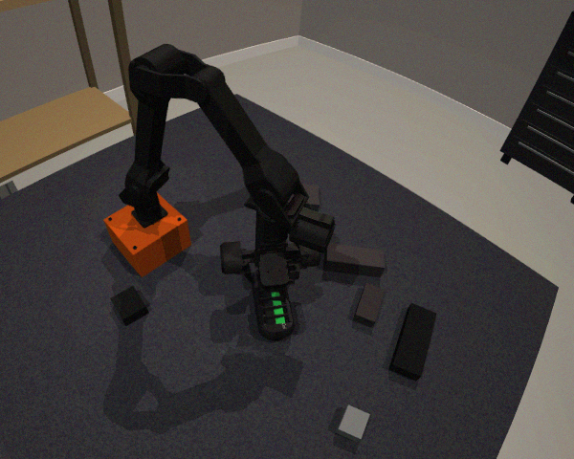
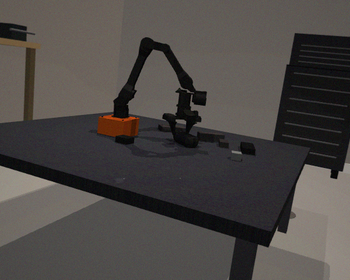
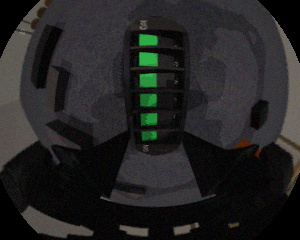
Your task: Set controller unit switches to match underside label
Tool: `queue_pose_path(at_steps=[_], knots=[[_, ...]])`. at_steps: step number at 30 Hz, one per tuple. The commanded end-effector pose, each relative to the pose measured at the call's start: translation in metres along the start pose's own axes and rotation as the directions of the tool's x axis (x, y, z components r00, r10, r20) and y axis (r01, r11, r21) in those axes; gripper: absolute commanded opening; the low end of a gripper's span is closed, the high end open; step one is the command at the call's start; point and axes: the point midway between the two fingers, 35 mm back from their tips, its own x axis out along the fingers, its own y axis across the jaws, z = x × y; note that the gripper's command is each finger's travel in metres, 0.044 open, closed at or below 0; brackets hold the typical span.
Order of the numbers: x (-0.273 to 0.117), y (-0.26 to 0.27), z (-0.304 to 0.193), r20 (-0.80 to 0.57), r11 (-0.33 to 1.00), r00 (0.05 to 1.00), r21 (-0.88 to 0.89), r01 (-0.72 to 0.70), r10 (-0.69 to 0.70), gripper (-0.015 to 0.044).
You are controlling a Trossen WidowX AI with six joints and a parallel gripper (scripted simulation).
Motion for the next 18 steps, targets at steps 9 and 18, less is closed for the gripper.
queue_pose_path(at_steps=[9,18], knots=[[0.000,0.008,0.004,-0.001,1.000,1.000,-0.001,-0.002,0.002,0.0000],[0.000,0.012,0.007,-0.001,1.000,1.000,-0.001,-0.002,0.002,0.0000]])
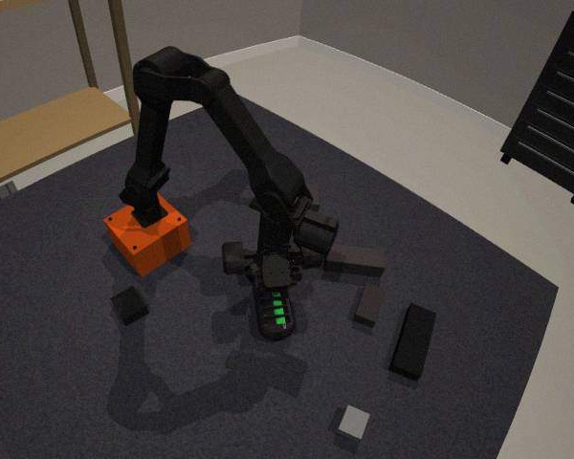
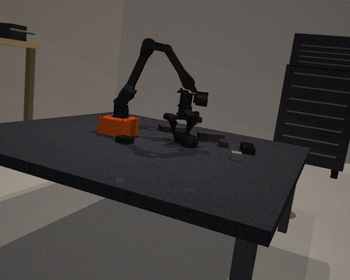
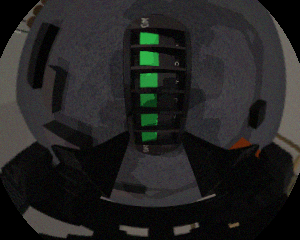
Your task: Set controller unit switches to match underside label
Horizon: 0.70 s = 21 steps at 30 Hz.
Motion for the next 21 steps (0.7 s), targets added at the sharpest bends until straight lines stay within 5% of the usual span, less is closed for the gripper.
queue_pose_path(at_steps=[1,21], knots=[[-0.0008,0.0095,0.0057,0.016,1.000,1.000,0.001,-0.027,0.027,0.0000],[-0.0022,0.0103,0.0062,0.016,1.000,1.000,0.001,-0.027,0.027,0.0000]])
